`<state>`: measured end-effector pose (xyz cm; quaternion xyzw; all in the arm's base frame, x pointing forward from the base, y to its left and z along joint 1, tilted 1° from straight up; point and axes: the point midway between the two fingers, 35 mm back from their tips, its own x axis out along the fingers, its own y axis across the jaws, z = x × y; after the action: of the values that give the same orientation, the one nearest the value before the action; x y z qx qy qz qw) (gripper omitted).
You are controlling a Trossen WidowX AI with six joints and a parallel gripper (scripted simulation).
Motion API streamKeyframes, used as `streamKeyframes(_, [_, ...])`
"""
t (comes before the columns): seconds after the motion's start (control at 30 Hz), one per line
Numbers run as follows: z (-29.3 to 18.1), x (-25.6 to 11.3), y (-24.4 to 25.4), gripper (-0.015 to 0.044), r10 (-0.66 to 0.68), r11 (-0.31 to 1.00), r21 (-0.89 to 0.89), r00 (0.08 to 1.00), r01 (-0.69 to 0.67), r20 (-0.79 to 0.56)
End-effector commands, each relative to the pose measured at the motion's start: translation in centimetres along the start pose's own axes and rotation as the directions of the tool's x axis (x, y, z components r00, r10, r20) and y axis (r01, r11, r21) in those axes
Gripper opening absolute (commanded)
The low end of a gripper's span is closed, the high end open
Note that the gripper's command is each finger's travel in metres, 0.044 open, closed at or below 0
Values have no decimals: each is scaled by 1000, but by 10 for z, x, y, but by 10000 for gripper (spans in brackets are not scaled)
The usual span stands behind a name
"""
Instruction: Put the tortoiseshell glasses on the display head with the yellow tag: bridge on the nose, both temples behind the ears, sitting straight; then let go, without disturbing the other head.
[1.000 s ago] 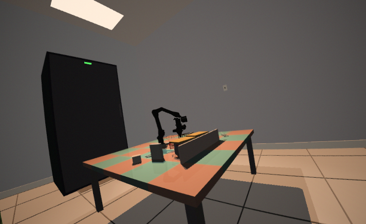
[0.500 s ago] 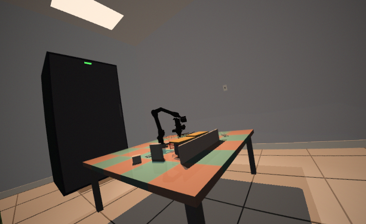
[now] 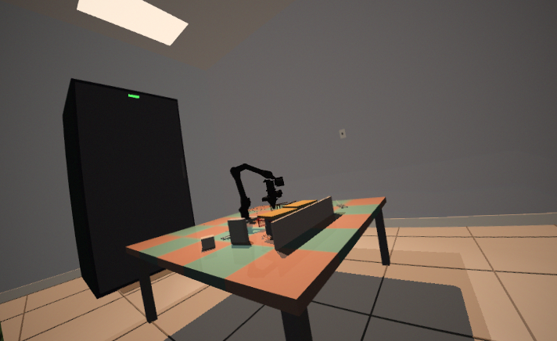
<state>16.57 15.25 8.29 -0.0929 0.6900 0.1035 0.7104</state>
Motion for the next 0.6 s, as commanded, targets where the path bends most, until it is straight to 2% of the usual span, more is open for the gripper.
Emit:
streamKeyframes(0.0, [1, 0, 0, 0, -2, 1000, 0, 1000, 2, 1])
streamKeyframes(0.4, [9, -1, 0, 0, -2, 1000, 0, 1000, 2, 1])
streamKeyframes(0.57, [11, -15, 0, 0, -2, 1000, 0, 1000, 2, 1])
